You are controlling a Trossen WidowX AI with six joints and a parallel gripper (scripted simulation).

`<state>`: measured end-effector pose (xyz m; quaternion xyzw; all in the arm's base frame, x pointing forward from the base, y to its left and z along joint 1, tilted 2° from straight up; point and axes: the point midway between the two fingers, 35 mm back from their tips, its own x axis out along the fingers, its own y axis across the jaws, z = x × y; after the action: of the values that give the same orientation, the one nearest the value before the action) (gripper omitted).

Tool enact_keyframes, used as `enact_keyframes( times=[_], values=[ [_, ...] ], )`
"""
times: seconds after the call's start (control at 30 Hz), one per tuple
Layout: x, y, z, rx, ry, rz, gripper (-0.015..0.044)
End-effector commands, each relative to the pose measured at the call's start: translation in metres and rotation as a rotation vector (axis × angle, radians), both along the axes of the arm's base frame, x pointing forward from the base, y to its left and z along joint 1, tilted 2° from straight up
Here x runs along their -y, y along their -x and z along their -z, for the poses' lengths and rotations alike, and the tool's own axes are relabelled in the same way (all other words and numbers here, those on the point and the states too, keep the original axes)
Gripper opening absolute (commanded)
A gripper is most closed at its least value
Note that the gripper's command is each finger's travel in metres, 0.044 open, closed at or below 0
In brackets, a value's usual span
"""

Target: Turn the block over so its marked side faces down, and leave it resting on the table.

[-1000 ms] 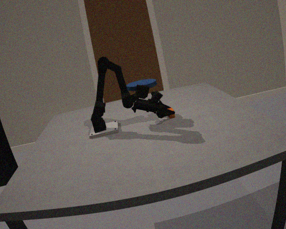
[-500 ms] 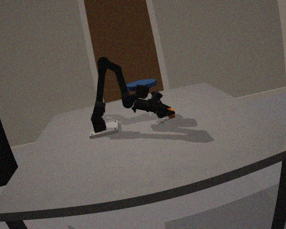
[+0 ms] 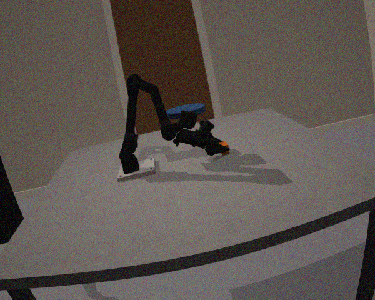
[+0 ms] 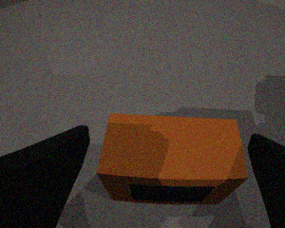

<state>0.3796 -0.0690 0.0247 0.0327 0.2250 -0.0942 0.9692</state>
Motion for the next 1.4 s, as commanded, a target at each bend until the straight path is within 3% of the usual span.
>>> enact_keyframes(
  times=[0.0, 0.33, 0.93, 1.37],
  values=[
    [0.003, -0.011, -0.01, -0.08, -0.016, 0.002, 0.044],
    [0.0, 0.009, -0.072, -0.413, -0.086, -0.006, 0.044],
    [-0.002, 0.02, -0.074, -0.482, -0.1, -0.007, 0.044],
    [0.005, -0.013, -0.093, -0.848, -0.172, -0.015, 0.044]
  ],
)
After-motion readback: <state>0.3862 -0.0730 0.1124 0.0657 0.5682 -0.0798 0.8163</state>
